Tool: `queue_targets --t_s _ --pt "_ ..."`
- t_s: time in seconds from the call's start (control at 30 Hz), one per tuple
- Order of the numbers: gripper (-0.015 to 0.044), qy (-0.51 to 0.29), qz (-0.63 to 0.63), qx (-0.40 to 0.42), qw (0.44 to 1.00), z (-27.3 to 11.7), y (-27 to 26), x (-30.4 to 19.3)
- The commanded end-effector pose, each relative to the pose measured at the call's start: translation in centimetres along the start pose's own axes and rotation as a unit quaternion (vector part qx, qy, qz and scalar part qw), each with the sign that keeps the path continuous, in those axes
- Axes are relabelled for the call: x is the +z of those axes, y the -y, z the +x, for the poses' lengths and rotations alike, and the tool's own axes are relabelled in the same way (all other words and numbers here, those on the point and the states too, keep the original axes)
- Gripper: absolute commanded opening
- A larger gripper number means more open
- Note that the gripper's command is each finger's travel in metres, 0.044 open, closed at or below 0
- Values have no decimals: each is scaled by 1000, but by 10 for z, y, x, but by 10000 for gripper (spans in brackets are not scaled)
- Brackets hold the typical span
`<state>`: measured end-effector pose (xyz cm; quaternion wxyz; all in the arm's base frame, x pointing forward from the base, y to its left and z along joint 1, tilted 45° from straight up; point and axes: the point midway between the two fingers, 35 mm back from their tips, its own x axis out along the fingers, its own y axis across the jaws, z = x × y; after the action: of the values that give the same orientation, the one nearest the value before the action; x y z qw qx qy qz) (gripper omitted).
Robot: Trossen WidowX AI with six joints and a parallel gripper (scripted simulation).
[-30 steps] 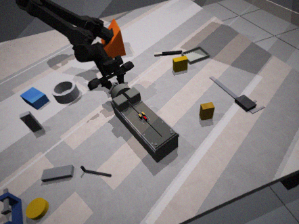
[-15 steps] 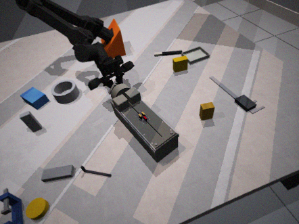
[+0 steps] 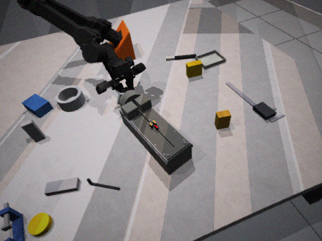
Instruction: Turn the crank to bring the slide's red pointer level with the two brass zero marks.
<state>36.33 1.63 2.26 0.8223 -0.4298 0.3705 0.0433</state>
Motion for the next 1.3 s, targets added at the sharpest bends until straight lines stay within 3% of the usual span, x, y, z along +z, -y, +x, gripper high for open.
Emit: queue_targets --t_s 0.0,1.27 --pt "0 4 -2 3 1000 -6 -4 5" --pt "0 4 -2 3 1000 -33 18 32"
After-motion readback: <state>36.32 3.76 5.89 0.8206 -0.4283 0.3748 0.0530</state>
